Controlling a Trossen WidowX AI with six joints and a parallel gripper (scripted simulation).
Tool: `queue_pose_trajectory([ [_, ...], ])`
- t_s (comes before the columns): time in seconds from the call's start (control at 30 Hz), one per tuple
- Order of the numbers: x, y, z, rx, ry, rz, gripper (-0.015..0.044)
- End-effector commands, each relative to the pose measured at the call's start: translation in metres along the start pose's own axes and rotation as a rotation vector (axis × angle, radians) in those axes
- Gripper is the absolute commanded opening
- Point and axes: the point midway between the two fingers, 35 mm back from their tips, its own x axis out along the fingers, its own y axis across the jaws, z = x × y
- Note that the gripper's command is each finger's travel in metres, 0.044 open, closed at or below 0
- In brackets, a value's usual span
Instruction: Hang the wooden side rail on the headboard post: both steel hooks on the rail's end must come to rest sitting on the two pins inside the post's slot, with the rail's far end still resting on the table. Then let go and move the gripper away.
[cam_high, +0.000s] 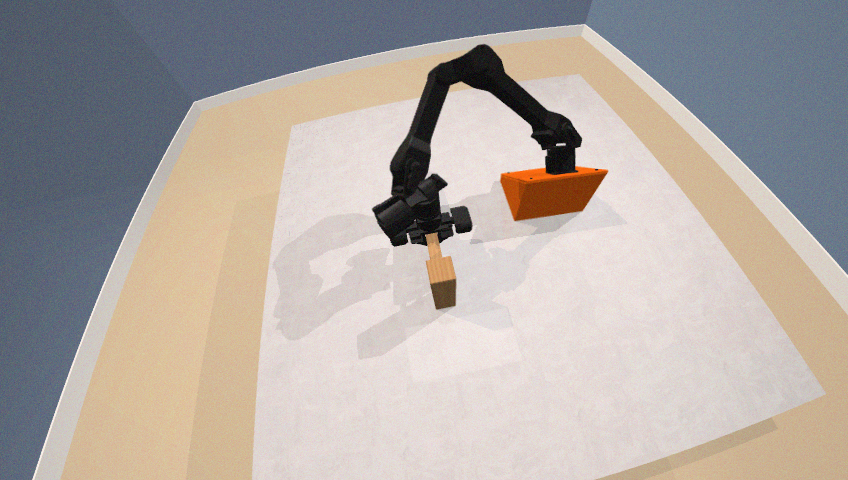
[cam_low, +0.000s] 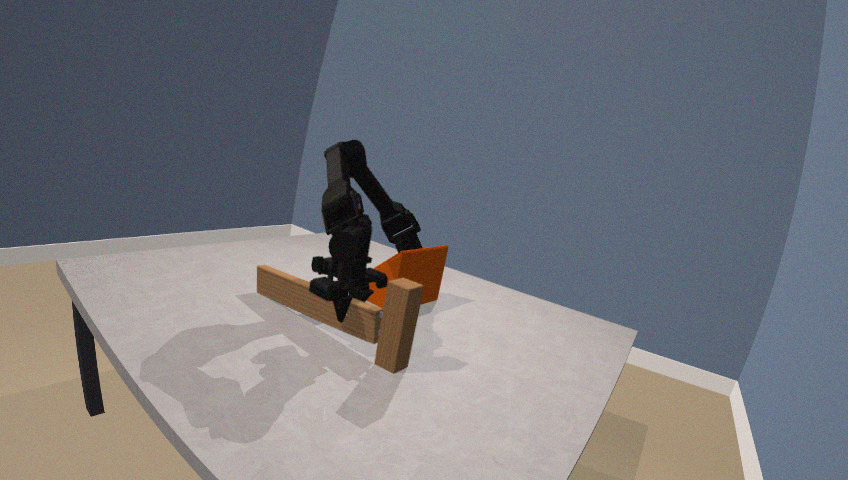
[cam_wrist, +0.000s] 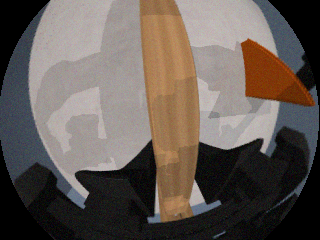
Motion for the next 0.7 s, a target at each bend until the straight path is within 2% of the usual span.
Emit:
queue_pose_trajectory([
  [0.0, -0.0056, 0.0012, -0.0046, -0.001, 0.005, 0.013, 0.0],
  [0.67, -0.0052, 0.002, -0.0065, -0.001, 0.005, 0.013, 0.0],
])
